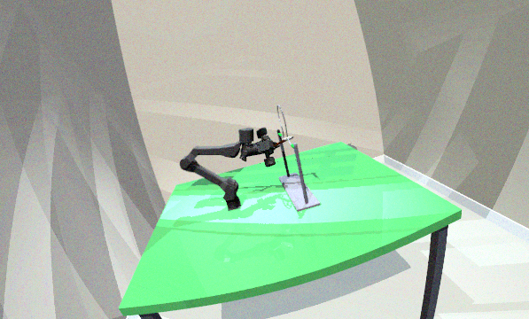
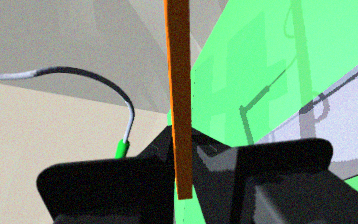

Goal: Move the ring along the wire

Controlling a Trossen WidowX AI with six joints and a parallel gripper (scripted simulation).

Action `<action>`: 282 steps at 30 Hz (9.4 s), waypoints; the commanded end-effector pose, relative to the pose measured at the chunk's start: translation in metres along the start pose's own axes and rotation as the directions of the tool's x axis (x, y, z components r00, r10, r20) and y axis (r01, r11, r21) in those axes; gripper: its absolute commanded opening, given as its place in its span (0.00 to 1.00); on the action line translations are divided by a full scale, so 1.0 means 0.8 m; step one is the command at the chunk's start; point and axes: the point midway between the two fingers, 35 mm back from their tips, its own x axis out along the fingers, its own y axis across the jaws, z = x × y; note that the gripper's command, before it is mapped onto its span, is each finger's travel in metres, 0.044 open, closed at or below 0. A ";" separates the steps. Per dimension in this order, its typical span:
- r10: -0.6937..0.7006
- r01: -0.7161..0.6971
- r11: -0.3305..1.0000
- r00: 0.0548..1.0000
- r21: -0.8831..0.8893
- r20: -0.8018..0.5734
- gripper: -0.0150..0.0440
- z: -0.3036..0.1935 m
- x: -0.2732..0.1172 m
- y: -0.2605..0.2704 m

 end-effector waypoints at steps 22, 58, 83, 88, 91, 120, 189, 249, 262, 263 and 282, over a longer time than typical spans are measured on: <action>0.121 -0.114 0.971 0.992 0.210 -0.021 0.00 0.007 -0.010 0.050; 0.262 -0.244 0.843 0.965 0.480 0.031 0.00 0.028 -0.021 0.106; 0.326 -0.300 0.736 0.943 0.607 0.071 0.00 0.049 -0.032 0.135; 0.334 -0.307 0.718 0.939 0.625 0.077 0.00 0.054 -0.035 0.140; 0.336 -0.308 0.712 0.938 0.631 0.079 0.00 0.056 -0.036 0.142; 0.303 -0.273 0.756 0.951 0.595 0.052 0.00 0.066 -0.041 0.151; 0.037 -0.025 0.971 0.998 0.236 -0.046 0.00 0.059 -0.037 0.136; -0.206 0.203 0.968 0.978 -0.151 -0.010 0.00 0.058 -0.036 0.117; -0.259 0.254 0.935 0.966 -0.247 0.015 0.00 0.058 -0.037 0.112; -0.263 0.259 0.932 0.965 -0.255 0.018 0.00 0.059 -0.037 0.111; -0.350 0.348 0.837 0.934 -0.422 0.078 0.00 0.062 -0.038 0.103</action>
